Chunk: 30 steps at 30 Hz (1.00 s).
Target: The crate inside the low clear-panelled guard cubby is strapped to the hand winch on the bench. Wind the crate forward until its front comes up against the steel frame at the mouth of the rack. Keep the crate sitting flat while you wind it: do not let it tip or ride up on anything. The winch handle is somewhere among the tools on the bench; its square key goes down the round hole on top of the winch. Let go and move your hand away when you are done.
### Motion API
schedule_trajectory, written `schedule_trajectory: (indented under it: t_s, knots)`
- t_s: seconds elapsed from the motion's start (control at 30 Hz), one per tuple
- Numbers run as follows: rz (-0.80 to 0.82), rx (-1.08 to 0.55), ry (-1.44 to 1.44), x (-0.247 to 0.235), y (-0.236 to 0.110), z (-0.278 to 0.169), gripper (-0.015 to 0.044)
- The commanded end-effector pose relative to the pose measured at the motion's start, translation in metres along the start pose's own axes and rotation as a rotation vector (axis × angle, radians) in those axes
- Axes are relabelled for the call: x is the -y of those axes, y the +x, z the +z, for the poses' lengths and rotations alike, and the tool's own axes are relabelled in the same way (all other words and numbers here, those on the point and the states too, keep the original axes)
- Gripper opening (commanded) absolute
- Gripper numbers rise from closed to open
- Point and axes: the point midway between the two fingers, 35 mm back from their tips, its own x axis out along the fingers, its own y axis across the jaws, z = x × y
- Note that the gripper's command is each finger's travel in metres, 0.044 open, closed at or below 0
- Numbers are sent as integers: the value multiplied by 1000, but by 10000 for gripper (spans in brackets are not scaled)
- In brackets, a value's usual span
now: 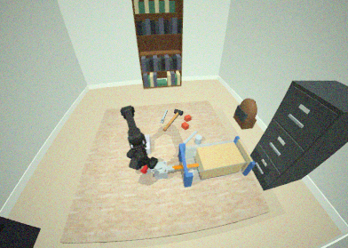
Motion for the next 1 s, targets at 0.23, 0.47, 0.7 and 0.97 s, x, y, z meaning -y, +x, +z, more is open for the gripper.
schedule_trajectory:
  t_s: [0.23,0.47,0.7,0.97]
  knots:
    - [0,-3,-4,-1,19,1,440]
    - [1,-3,-4,-2,30,1,440]
    - [0,-3,-4,-1,42,1,440]
    - [0,-3,-4,-1,55,0,440]
